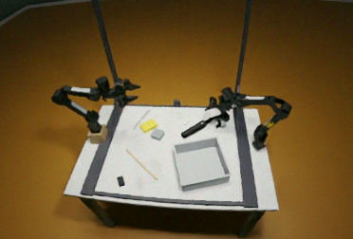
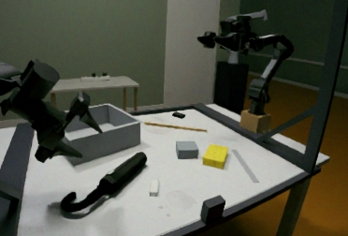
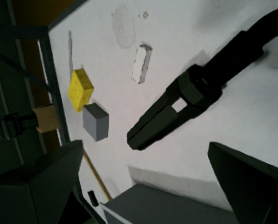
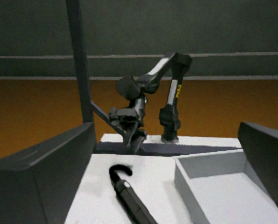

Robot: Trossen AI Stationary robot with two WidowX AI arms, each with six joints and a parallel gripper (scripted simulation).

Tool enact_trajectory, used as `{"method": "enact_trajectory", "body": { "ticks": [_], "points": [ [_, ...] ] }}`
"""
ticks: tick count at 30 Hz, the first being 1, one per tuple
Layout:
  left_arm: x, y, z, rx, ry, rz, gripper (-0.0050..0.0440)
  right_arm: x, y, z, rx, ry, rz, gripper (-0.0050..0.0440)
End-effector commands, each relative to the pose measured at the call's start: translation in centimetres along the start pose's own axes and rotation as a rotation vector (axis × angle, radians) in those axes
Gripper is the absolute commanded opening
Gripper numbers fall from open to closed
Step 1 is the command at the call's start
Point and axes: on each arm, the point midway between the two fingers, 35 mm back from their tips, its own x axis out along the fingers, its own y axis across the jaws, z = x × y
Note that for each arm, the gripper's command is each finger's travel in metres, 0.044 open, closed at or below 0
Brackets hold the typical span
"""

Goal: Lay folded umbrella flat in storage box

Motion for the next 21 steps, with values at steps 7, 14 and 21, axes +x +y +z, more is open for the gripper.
{"method": "enact_trajectory", "body": {
  "ticks": [7, 14, 21],
  "points": [
    [-0.30, 0.61, 0.04, -0.007, -0.005, 0.017, 0.0400, -0.11, 0.00, 0.75, 0.000, -0.018, 0.000, 0.0400],
    [-0.30, 0.61, 0.04, -0.007, -0.005, 0.017, 0.0400, -0.11, 0.00, 0.75, 0.000, -0.018, 0.000, 0.0400],
    [-0.06, 0.99, 0.04, -0.027, -0.002, 0.013, 0.0440, 0.25, 0.09, 1.05, -0.001, -0.012, 0.003, 0.0400]
  ]
}}
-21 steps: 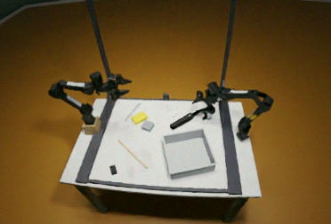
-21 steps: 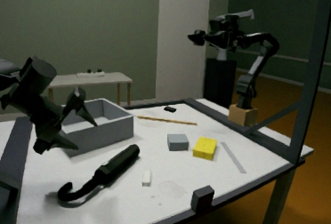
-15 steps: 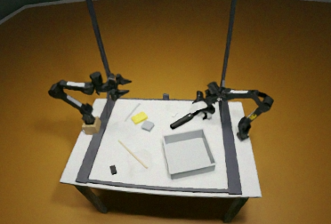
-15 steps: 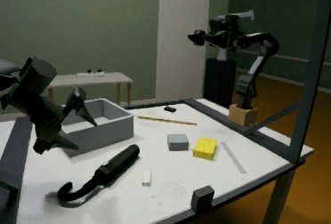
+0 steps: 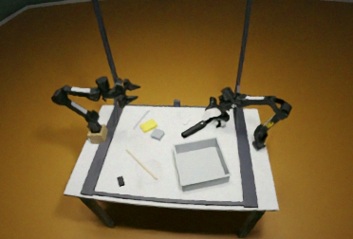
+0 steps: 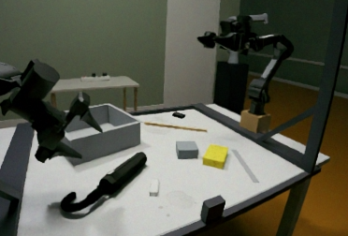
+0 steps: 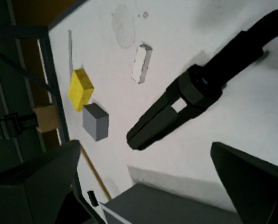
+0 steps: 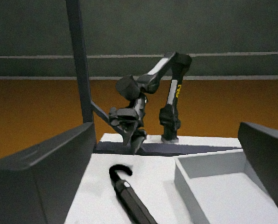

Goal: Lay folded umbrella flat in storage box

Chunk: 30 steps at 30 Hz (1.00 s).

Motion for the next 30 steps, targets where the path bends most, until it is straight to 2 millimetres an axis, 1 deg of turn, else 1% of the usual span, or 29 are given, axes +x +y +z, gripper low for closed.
{"method": "enact_trajectory", "body": {
  "ticks": [1, 3, 6, 9, 11, 13, 17, 20, 28, 30],
  "points": [
    [0.0, 1.0, 0.0, -0.038, 0.001, 0.009, 0.0440, 0.5, 0.2, 1.0, -0.001, -0.003, 0.007, 0.0400],
    [0.1, 1.1, 0.0, -0.083, 0.011, -0.007, 0.0440, 1.3, 0.4, 0.7, -0.004, 0.035, 0.015, 0.0400],
    [0.5, 1.4, 0.0, -0.189, 0.028, -0.047, 0.0440, 3.0, 0.8, -0.1, -0.008, 0.117, 0.028, 0.0400],
    [1.1, 1.7, -0.1, -0.336, 0.054, -0.102, 0.0440, 5.1, 1.2, -1.4, -0.011, 0.221, 0.043, 0.0400],
    [1.4, 1.9, -0.1, -0.422, 0.071, -0.133, 0.0440, 6.2, 1.5, -2.1, -0.013, 0.275, 0.051, 0.0400],
    [1.4, 1.9, -0.1, -0.422, 0.071, -0.133, 0.0440, 6.2, 1.5, -2.1, -0.013, 0.275, 0.051, 0.0400],
    [2.2, 2.4, -0.3, -0.616, 0.110, -0.204, 0.0440, 8.1, 2.0, -3.6, -0.017, 0.377, 0.066, 0.0400],
    [2.8, 2.7, -0.5, -0.755, 0.138, -0.254, 0.0440, 9.1, 2.3, -4.6, -0.019, 0.435, 0.075, 0.0400],
    [4.2, 3.4, -1.0, -1.089, 0.204, -0.377, 0.0440, 10.7, 2.9, -6.4, -0.023, 0.536, 0.090, 0.0400],
    [4.2, 3.4, -1.0, -1.089, 0.204, -0.377, 0.0440, 10.7, 2.9, -6.4, -0.023, 0.536, 0.090, 0.0400]
  ]
}}
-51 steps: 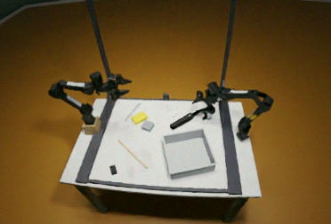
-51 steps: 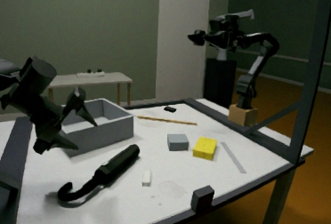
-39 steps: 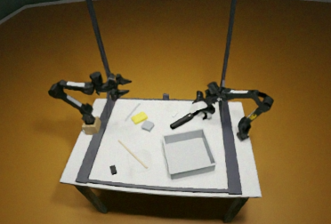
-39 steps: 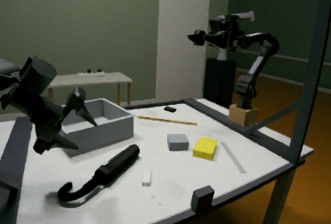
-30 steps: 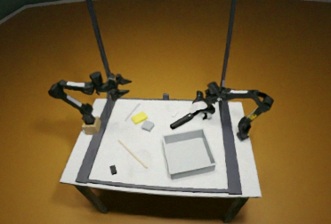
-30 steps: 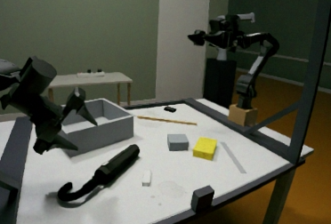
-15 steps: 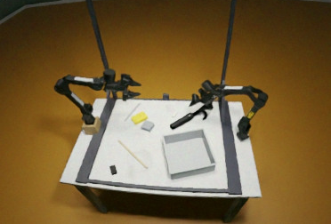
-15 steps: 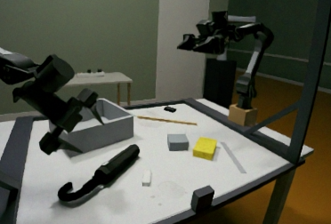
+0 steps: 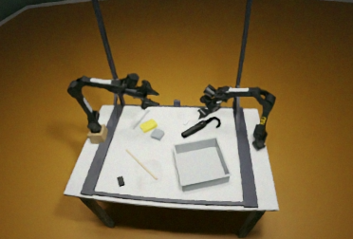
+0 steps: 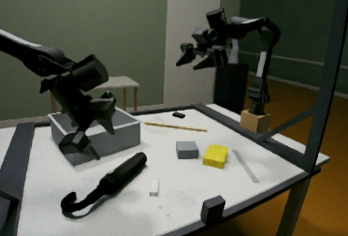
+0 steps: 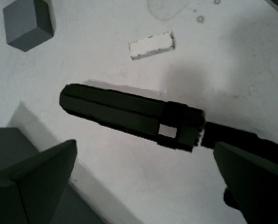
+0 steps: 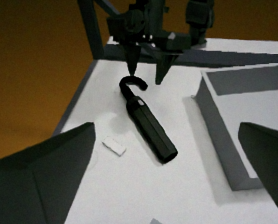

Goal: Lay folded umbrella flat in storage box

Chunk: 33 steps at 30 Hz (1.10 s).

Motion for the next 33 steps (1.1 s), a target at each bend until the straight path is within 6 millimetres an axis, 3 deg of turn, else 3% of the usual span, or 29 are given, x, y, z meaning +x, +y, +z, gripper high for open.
{"method": "enact_trajectory", "body": {
  "ticks": [1, 7, 12, 30, 32, 33],
  "points": [
    [-0.2, 0.7, 1.0, -0.150, 0.029, -0.061, 0.0440, 0.3, 0.3, 1.1, -0.005, 0.009, 0.012, 0.0400],
    [0.6, 1.4, 1.2, -0.367, 0.079, -0.140, 0.0440, 0.8, 0.3, 0.8, -0.005, 0.028, 0.014, 0.0400],
    [0.8, 1.6, 1.3, -0.444, 0.095, -0.168, 0.0440, 0.6, 0.3, 1.0, -0.005, 0.022, 0.013, 0.0400],
    [0.6, 1.5, 1.2, -0.439, 0.093, -0.166, 0.0440, 0.5, 0.2, 0.6, -0.003, 0.027, 0.008, 0.0400],
    [1.3, 1.2, 0.8, -0.445, 0.112, -0.168, 0.0392, 0.5, 0.2, 0.6, -0.003, 0.027, 0.008, 0.0400],
    [1.3, 1.2, 0.8, -0.445, 0.112, -0.168, 0.0392, 0.5, 0.2, 0.6, -0.003, 0.027, 0.008, 0.0400]
  ]
}}
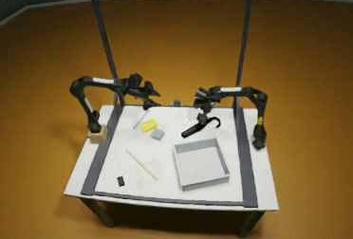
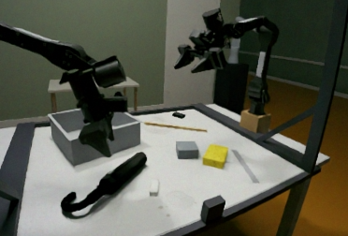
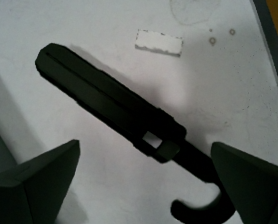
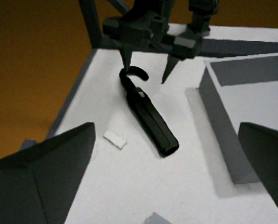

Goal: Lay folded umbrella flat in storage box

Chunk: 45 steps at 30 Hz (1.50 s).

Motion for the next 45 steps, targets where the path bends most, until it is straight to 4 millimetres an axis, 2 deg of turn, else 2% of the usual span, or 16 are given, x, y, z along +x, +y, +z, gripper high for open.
{"method": "enact_trajectory", "body": {
  "ticks": [1, 2, 5, 9, 16, 18, 27, 37, 45],
  "points": [
    [0.0, 0.0, 0.1, -0.009, -0.006, -0.002, 0.0392, -0.6, 0.1, 1.0, -0.002, -0.027, 0.003, 0.0400],
    [0.2, -0.1, -0.1, -0.016, 0.000, 0.005, 0.0375, -0.6, 0.1, 1.0, -0.002, -0.027, 0.003, 0.0400],
    [0.5, -0.2, -0.1, -0.076, 0.001, 0.027, 0.0375, -0.6, 0.1, 1.0, -0.002, -0.027, 0.003, 0.0400],
    [1.2, -0.6, 0.3, -0.281, -0.012, 0.097, 0.0375, -0.6, 0.1, 1.0, -0.002, -0.027, 0.003, 0.0400],
    [2.5, -1.1, 0.4, -0.540, -0.016, 0.190, 0.0375, -0.6, 0.1, 1.0, -0.002, -0.027, 0.003, 0.0400],
    [2.5, -1.1, 0.4, -0.540, -0.016, 0.190, 0.0375, -0.6, 0.1, 1.0, -0.002, -0.027, 0.003, 0.0400],
    [4.2, -1.6, 0.4, -0.872, -0.017, 0.300, 0.0375, -0.6, 0.1, 1.0, -0.002, -0.027, 0.003, 0.0400],
    [4.4, -1.6, 0.4, -0.932, -0.017, 0.322, 0.0375, -0.6, 0.1, 1.0, -0.002, -0.027, 0.003, 0.0400],
    [6.0, -0.9, -0.5, -0.928, 0.003, 0.332, 0.0375, -0.6, 0.1, 1.0, -0.002, -0.027, 0.003, 0.0400]
  ]
}}
